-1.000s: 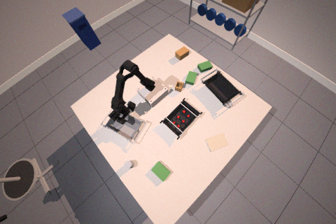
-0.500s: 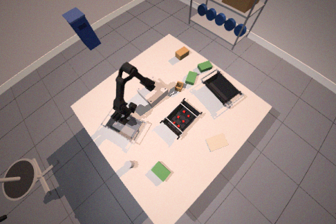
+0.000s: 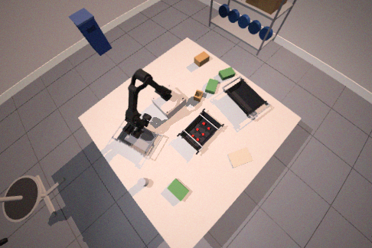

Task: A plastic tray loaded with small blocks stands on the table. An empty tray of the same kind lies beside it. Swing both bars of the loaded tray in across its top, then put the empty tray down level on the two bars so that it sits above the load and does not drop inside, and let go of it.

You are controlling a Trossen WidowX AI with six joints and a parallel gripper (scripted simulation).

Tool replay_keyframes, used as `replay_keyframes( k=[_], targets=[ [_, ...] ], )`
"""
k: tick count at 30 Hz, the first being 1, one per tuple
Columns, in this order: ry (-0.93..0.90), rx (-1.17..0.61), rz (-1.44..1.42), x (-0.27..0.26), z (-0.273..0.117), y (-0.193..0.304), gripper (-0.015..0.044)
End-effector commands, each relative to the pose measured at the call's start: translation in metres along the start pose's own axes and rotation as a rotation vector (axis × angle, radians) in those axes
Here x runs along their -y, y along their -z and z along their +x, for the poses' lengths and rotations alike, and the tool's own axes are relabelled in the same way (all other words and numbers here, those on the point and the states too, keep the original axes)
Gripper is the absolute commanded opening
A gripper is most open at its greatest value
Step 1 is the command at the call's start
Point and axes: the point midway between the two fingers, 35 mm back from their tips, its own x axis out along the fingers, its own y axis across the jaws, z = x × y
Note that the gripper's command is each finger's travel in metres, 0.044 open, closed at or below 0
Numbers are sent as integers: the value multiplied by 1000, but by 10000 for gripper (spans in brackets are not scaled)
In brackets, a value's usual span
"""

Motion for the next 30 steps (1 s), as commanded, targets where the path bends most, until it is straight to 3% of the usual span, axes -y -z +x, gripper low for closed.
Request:
replay_keyframes(
  k=[1, 22, 30],
  targets=[
    [3, -3, 7, 1, 0, 0, 169],
    [3, -3, 7, 1, -1, 0, 29],
    [3, -3, 7, -3, -41, 0, 0]
  ],
)
